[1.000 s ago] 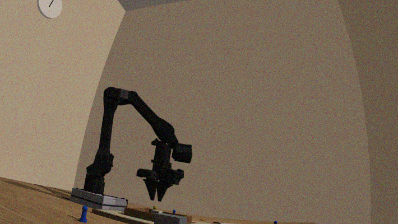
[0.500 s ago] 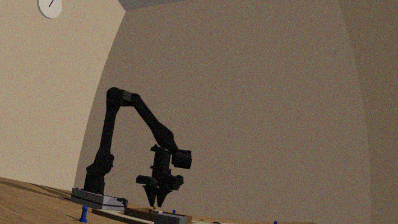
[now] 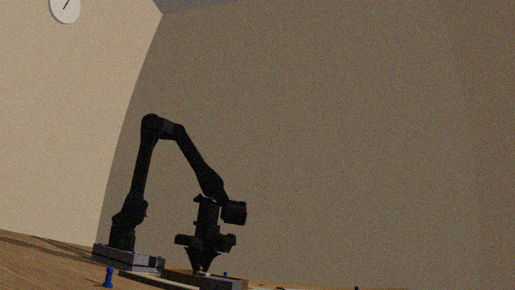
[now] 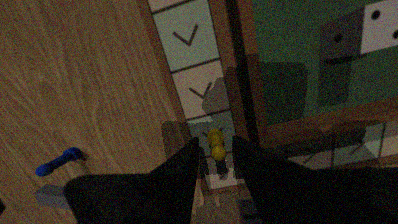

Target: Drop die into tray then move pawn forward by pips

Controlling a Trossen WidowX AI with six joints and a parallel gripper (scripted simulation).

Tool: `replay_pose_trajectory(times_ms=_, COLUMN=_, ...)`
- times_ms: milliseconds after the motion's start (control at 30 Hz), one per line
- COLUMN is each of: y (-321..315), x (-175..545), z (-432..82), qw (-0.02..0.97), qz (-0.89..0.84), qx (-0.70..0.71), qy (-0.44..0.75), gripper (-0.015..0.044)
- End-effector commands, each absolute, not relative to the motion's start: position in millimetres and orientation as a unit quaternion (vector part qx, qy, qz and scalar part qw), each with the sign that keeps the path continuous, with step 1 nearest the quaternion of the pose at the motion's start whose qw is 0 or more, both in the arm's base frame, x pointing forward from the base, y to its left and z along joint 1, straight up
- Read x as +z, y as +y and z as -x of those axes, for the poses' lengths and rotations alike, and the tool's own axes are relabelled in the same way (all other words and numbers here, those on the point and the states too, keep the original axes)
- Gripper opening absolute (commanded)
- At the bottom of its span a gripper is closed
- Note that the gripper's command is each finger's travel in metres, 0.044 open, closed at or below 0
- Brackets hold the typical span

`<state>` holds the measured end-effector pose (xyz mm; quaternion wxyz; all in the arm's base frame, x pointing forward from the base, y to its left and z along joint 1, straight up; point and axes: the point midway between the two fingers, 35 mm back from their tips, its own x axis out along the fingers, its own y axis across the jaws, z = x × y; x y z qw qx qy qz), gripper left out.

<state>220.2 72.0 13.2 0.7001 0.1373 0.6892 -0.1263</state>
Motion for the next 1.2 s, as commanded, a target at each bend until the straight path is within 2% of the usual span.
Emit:
replay_pose_trajectory(times_ms=0, y=72, x=11, z=-220, qw=0.699, qz=-0.137, qx=-0.129, qy=0.690, gripper=0.0069)
replay_pose_trajectory(times_ms=33, y=72, x=11, z=-220, qw=0.699, qz=-0.137, qx=-0.129, qy=0.690, gripper=0.0043)
replay_pose_trajectory(times_ms=267, y=72, x=11, z=-220, qw=0.699, qz=-0.137, qx=-0.129, qy=0.690, gripper=0.0000)
replay_pose_trajectory(times_ms=467, y=72, x=19, z=-222, qw=0.699, qz=-0.137, qx=-0.129, qy=0.690, gripper=0.0000)
replay_pose_trajectory(times_ms=1167, y=72, x=135, z=-219, qw=0.699, qz=-0.137, qx=-0.128, qy=0.690, gripper=0.0000)
